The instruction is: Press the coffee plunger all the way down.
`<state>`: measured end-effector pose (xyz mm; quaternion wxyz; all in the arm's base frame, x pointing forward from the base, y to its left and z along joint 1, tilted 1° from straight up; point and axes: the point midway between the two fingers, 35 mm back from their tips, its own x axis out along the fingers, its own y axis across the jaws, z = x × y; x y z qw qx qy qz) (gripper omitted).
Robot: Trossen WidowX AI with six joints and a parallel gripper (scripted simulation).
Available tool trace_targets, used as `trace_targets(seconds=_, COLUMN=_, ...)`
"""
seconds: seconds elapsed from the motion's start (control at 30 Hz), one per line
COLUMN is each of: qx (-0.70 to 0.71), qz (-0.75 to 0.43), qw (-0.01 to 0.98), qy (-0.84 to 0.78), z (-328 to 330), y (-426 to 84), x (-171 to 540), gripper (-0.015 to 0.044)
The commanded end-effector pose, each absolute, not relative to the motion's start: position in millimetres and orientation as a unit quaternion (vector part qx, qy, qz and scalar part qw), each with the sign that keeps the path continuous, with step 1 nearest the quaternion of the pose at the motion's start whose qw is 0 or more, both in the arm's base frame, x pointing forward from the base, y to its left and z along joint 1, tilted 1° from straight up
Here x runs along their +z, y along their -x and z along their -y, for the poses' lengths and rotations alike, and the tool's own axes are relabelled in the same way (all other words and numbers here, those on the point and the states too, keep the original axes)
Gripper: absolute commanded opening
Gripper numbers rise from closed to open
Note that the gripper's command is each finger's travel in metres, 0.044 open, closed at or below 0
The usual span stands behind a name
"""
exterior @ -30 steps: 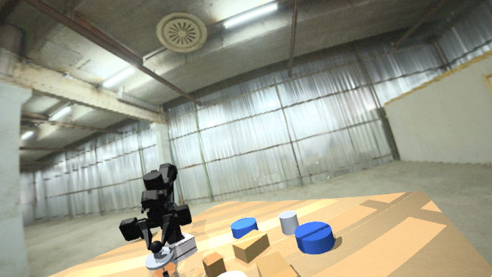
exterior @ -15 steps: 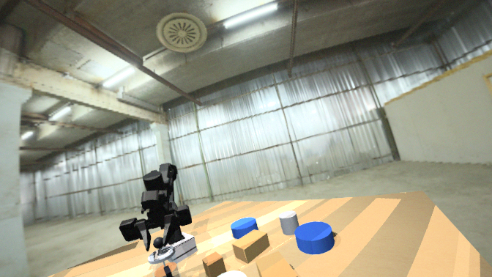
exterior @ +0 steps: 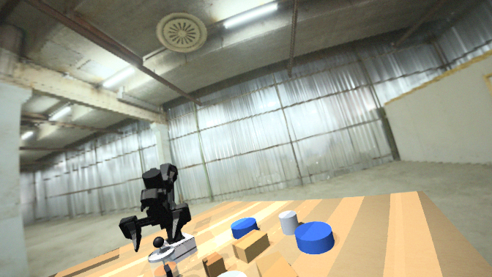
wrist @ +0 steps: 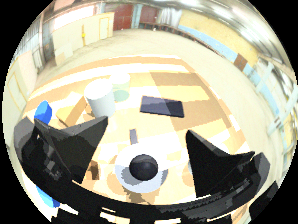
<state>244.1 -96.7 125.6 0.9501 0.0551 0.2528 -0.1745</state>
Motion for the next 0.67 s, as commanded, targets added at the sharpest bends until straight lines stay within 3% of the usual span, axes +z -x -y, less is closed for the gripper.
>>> trace_targets(seconds=0.0, qx=-0.175, qz=-0.246, qw=0.952, qy=-0.055, z=95, y=-236, x=158, gripper=0.0440)
trace_targets(seconds=0.13, qx=-0.177, qz=-0.250, qw=0.950, qy=-0.058, z=87, y=-211, x=196, gripper=0.0440)
trace_targets(seconds=0.63, qx=-0.177, qz=-0.250, qw=0.950, qy=-0.058, z=87, y=-210, x=196, gripper=0.0440)
